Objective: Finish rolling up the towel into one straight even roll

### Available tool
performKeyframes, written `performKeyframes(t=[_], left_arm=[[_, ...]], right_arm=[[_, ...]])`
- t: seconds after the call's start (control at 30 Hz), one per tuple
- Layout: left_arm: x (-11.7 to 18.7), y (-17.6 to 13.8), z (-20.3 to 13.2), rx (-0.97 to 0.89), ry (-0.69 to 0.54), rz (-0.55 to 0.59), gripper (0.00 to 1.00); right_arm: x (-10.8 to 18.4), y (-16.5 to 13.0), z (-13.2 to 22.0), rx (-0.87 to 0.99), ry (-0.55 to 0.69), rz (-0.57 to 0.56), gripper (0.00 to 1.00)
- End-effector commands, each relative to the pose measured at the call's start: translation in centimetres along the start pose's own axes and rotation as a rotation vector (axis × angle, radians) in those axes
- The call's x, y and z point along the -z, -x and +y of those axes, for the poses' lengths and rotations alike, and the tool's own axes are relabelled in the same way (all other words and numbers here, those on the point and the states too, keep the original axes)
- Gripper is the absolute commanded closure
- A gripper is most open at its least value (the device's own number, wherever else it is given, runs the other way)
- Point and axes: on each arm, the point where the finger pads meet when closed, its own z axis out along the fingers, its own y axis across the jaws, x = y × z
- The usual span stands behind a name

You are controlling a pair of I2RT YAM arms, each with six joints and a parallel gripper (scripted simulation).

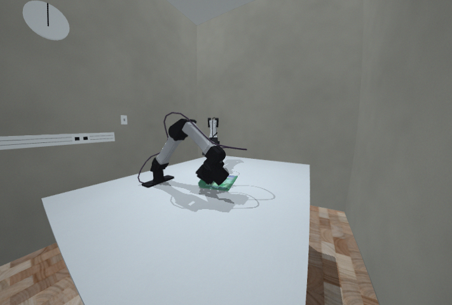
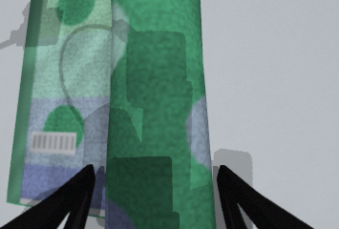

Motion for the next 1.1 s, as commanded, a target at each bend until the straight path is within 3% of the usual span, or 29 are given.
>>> performKeyframes(t=[0.0, 0.23, 0.6, 1.03, 1.07], left_arm=[[-0.01, 1.48, 1.13, 0.002, 0.024, -0.035, 0.19], [-0.01, 1.48, 1.13, 0.002, 0.024, -0.035, 0.49], [-0.01, 1.48, 1.13, 0.002, 0.024, -0.035, 0.59], [-0.01, 1.48, 1.13, 0.002, 0.024, -0.035, 0.62], [-0.01, 1.48, 1.13, 0.002, 0.024, -0.035, 0.62]], right_arm=[[-0.53, -0.37, -0.17, -0.005, 0.026, 0.015, 0.65], [-0.53, -0.37, -0.17, -0.005, 0.026, 0.015, 0.65], [-0.53, -0.37, -0.17, -0.005, 0.026, 0.015, 0.65], [-0.53, -0.37, -0.17, -0.005, 0.026, 0.015, 0.65], [-0.52, -0.36, -0.16, -0.005, 0.026, 0.015, 0.61]])
